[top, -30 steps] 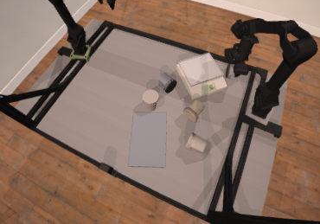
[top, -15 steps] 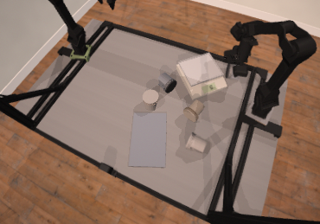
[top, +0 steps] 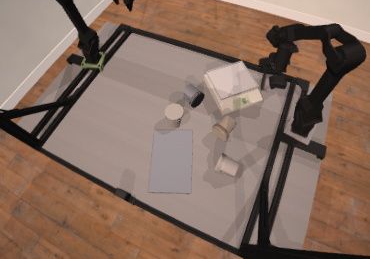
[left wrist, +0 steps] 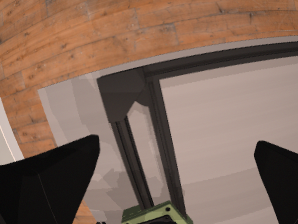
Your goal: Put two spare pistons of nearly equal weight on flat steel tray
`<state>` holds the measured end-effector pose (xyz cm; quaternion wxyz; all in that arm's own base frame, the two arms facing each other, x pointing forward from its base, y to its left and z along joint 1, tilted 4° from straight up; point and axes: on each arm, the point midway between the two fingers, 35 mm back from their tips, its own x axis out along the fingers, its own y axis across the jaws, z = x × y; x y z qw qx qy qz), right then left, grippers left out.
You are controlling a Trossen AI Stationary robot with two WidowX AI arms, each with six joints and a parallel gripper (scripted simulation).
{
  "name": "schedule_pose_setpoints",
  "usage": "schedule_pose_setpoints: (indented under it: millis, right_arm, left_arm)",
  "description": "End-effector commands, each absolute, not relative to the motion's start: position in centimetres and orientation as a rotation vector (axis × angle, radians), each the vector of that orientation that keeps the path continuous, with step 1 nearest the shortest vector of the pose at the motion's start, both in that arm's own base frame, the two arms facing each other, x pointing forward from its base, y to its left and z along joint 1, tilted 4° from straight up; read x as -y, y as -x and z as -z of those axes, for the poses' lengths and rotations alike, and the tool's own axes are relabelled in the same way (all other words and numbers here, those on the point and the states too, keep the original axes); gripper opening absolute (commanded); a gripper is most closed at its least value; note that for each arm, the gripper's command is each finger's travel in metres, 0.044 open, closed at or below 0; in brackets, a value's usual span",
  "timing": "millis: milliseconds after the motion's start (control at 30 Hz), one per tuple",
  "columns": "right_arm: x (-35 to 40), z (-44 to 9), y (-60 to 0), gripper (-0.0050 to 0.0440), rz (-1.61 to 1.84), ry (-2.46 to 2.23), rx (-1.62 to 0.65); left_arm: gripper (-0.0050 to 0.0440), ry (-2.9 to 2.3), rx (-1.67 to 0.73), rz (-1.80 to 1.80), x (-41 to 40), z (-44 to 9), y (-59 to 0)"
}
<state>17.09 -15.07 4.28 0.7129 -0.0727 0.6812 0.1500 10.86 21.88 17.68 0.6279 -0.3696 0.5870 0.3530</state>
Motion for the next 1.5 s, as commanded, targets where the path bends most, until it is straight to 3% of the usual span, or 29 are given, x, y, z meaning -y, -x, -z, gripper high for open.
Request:
schedule_pose_setpoints:
  millis: [0,1467]
  right_arm:
    - [14.9,-3.8,-17.0,0.0158,-0.34,0.151,-1.514]
    - [14.8,-10.0,-16.6,0.0158,-0.34,0.151,-1.514]
  left_arm:
    - [0.044,0.848,-1.346,-0.803,-21.8,-17.7,-10.9]
    - [0.044,0.848,-1.346,-0.803,-21.8,-17.7,-10.9]
